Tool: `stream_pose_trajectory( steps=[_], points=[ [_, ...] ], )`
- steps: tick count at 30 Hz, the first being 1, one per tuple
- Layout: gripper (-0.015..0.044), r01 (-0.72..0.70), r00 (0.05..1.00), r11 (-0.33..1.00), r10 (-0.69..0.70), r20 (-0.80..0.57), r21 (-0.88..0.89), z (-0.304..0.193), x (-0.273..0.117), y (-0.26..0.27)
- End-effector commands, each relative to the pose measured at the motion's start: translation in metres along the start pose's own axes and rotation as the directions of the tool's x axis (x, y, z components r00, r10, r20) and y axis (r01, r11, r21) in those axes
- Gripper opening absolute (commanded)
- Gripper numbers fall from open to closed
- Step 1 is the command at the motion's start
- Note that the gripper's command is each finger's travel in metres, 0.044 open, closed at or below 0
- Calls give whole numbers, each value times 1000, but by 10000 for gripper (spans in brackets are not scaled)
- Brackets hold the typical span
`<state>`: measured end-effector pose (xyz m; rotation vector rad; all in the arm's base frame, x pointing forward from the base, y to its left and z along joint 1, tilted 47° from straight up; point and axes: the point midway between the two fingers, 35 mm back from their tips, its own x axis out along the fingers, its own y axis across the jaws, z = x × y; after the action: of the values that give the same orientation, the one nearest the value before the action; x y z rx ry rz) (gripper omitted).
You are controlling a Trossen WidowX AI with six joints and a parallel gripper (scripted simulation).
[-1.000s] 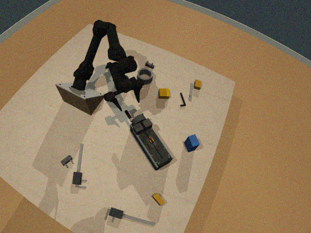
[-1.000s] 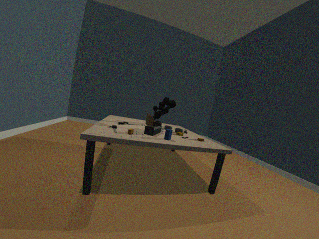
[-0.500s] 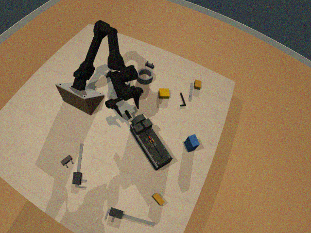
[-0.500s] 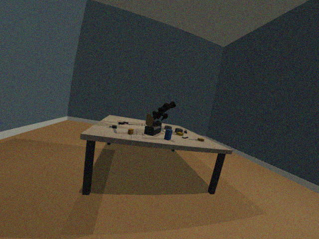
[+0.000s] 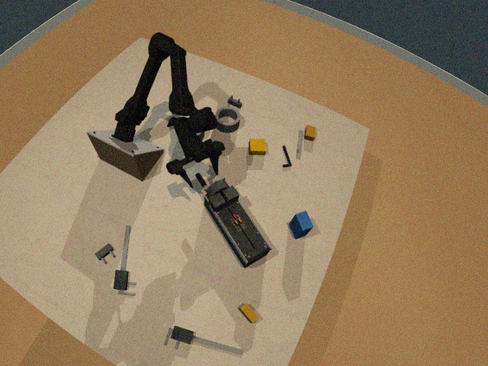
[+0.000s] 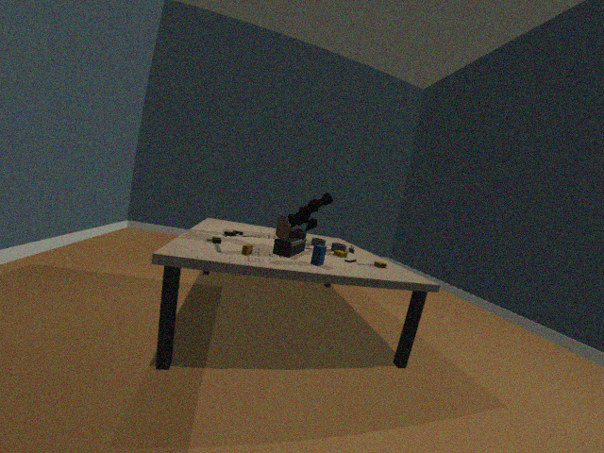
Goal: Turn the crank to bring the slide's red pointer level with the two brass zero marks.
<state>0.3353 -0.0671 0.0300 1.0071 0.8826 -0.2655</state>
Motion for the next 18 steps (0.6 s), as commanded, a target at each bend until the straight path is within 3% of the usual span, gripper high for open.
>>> stream_pose_trajectory(
  steps=[1,18],
  points=[
    [440,9,1000,1000,-9,-3,11,-6,6,-3],
    [440,8,1000,1000,-8,-3,13,-26,24,-3]
  ],
)
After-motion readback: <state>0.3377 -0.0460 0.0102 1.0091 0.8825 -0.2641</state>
